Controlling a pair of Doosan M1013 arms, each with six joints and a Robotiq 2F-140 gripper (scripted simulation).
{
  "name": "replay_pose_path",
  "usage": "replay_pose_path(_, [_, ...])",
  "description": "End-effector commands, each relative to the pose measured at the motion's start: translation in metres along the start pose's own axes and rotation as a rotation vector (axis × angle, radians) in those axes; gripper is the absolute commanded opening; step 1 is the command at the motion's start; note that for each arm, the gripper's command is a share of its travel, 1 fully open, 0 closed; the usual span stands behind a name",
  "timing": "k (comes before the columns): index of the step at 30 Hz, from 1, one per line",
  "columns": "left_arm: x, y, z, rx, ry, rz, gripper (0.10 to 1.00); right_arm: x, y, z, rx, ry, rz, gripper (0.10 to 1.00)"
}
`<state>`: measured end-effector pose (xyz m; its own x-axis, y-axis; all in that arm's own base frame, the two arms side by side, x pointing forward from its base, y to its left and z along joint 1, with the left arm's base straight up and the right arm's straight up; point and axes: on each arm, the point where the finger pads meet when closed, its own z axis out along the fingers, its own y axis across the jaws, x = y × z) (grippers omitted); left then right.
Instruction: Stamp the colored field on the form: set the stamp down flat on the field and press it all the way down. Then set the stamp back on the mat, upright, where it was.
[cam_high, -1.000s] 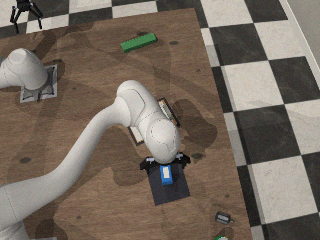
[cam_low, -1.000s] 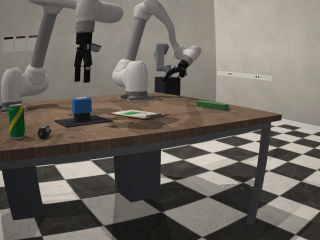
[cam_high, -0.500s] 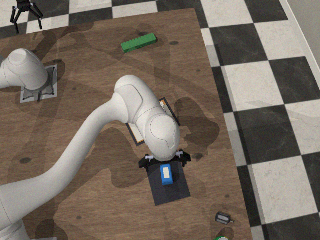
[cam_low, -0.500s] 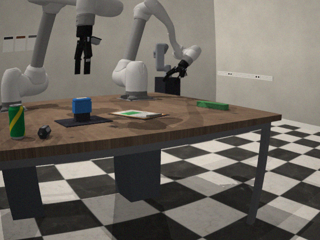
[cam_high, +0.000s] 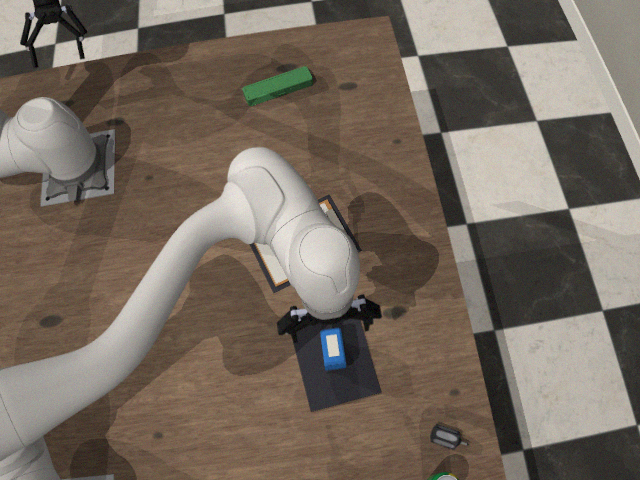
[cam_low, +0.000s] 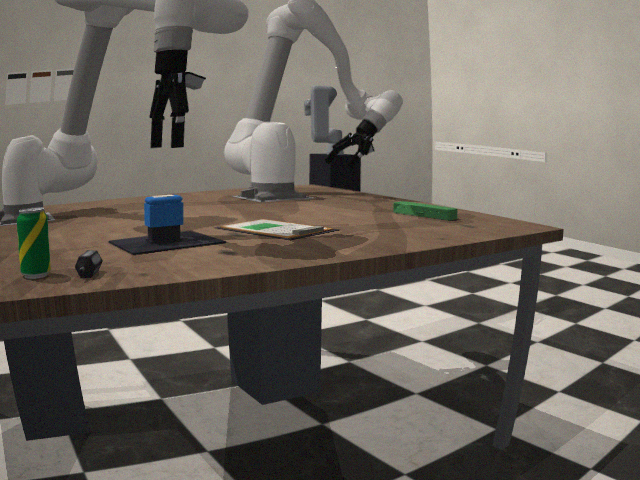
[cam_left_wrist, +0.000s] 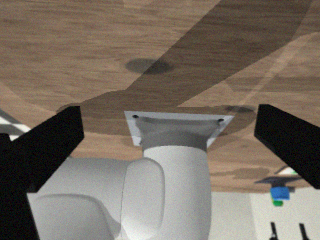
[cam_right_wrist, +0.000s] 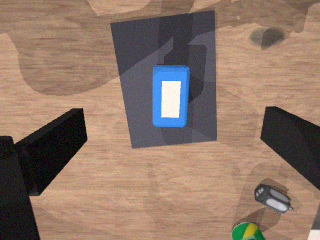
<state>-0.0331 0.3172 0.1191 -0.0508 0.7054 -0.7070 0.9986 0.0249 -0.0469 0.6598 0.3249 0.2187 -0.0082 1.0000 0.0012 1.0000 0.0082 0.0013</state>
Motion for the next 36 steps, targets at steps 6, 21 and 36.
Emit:
replay_pose_path(6, [0.001,0.002,-0.004,-0.009,0.002,0.005,1.0,0.012,0.001,-0.001,0.001,-0.002,-0.08,1.0])
replay_pose_path(21, [0.001,0.002,-0.004,-0.009,0.002,0.005,1.0,0.044,0.001,-0.002,0.003,-0.002,-0.283,1.0])
replay_pose_path(36, [0.001,0.002,-0.004,-0.009,0.002,0.005,1.0,0.093,-0.002,-0.003,0.003,-0.002,-0.588,1.0])
